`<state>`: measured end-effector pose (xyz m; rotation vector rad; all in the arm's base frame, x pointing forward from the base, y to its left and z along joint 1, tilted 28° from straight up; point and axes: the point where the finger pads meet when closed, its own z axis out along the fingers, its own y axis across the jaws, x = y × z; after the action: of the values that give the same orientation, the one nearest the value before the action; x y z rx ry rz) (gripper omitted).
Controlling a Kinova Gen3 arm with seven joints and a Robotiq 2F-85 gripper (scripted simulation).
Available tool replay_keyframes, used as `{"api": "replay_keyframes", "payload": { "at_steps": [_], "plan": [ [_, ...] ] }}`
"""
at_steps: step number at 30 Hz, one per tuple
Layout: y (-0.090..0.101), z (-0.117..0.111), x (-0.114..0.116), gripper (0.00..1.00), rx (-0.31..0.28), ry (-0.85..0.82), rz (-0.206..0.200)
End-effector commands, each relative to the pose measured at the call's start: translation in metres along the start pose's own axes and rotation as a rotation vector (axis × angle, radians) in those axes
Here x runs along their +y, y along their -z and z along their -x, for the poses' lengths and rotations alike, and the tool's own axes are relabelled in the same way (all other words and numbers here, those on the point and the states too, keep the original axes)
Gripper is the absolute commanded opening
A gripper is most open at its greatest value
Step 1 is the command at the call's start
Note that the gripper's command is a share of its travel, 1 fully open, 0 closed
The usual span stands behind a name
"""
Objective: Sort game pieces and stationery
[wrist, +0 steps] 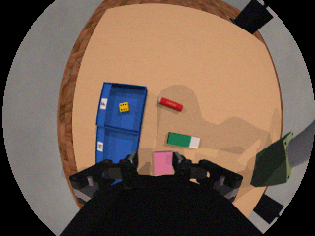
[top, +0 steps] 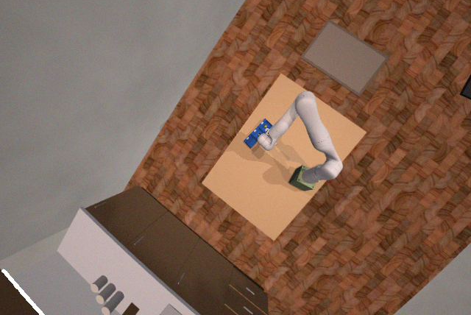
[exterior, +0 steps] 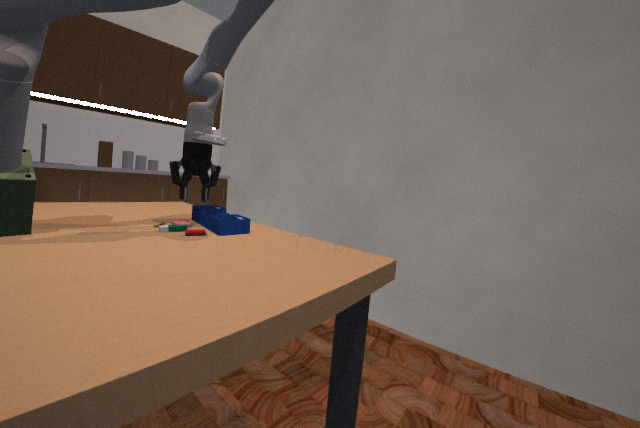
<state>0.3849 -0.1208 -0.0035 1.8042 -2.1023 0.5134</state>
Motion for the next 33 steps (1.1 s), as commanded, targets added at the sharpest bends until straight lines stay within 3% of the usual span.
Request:
{"api": "replay_keyframes", "payload": {
  "at_steps": [1,4,9,33],
  "plan": [
    [0.002,0.021,0.008,0.55,0.001,0.033,-0.011],
    [0.002,0.039,0.018,0.55,0.001,0.033,-0.011],
    [0.002,0.044,0.018,0.55,-0.001,0.030,-0.013],
    [0.002,0.037,0.016,0.55,-0.003,0.030,-0.007]
  ]
}}
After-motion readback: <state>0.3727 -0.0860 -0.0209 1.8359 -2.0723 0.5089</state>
